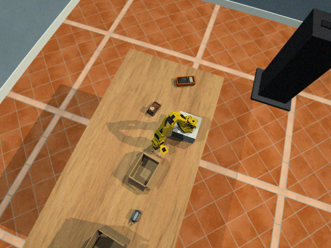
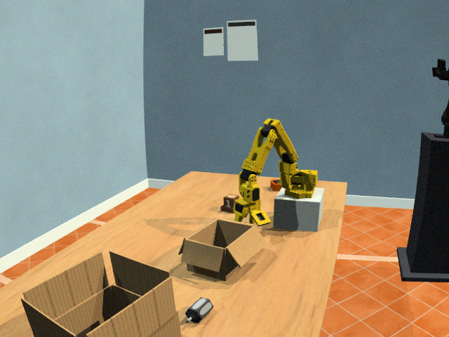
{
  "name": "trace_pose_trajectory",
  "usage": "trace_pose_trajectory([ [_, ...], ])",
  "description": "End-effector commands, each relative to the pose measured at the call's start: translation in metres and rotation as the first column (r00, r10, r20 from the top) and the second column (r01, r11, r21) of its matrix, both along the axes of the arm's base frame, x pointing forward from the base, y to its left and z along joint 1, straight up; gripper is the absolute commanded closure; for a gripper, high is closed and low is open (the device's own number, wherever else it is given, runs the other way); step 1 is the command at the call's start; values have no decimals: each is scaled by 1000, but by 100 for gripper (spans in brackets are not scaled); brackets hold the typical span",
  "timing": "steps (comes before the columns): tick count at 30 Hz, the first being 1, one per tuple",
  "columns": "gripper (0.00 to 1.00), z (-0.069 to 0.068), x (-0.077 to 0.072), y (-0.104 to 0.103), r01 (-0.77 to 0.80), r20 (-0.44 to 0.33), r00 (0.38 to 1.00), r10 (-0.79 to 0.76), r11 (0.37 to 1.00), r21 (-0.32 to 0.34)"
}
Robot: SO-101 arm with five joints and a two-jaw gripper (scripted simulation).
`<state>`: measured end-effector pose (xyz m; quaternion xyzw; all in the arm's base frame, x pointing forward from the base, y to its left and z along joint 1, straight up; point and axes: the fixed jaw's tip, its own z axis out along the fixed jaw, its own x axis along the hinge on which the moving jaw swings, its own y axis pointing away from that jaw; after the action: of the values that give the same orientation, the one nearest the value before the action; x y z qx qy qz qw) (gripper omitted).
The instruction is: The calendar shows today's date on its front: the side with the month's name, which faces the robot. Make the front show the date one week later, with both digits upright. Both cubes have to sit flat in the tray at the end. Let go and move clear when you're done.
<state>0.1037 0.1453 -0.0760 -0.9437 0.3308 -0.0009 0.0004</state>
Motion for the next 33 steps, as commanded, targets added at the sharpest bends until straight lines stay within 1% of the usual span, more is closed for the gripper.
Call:
trace_pose_trajectory([
  [1, 73, -1, -2, 0, 3, -9, 1000, -3, 1000, -10],
  [17, 75, -1, -2, 0, 3, -9, 1000, -3, 1000, -10],
  [21, 79, -1, -2, 0, 3, -9, 1000, -3, 1000, -10],
  [26, 87, -1, -2, 0, 3, -9, 1000, -3, 1000, -10],
  [28, 87, -1, -2, 0, 3, -9, 1000, -3, 1000, -10],
  [33, 94, -1, -2, 0, 3, -9, 1000, -3, 1000, -10],
])
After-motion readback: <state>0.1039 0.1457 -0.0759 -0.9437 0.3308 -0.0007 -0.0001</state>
